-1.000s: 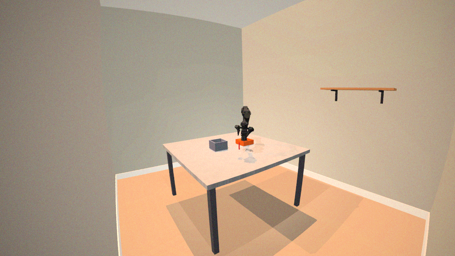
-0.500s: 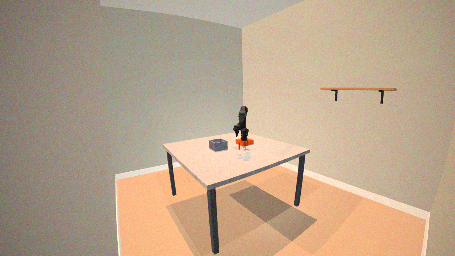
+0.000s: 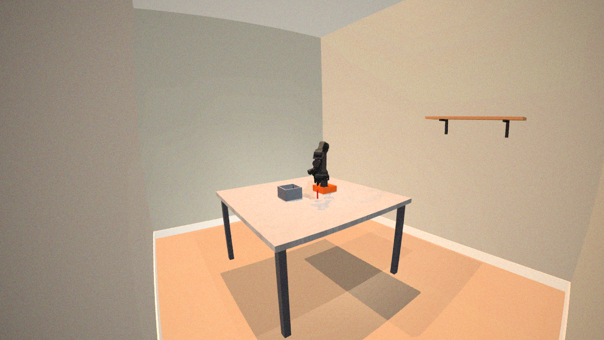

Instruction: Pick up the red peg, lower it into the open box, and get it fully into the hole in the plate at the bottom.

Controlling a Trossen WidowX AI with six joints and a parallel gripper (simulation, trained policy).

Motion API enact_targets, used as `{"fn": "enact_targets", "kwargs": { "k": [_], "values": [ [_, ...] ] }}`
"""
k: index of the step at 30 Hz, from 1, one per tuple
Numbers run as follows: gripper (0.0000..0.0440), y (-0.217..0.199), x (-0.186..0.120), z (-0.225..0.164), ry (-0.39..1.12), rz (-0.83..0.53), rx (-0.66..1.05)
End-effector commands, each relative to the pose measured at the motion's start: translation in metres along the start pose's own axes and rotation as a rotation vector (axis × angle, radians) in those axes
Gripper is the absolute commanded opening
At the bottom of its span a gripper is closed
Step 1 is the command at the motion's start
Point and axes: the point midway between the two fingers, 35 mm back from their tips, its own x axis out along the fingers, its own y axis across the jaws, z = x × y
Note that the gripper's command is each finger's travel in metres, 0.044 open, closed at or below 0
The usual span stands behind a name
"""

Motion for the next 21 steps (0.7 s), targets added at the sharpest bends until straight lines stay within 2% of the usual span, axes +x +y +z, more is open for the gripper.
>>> {"fn": "enact_targets", "kwargs": {
  "k": [1,10,21],
  "values": [
    [0.0440,-0.022,0.010,-0.005,0.030,-0.043,0.127],
    [0.0438,-0.046,0.040,-0.013,0.052,-0.083,0.312],
    [0.0440,-0.051,0.087,-0.021,0.040,-0.043,0.431]
  ]
}}
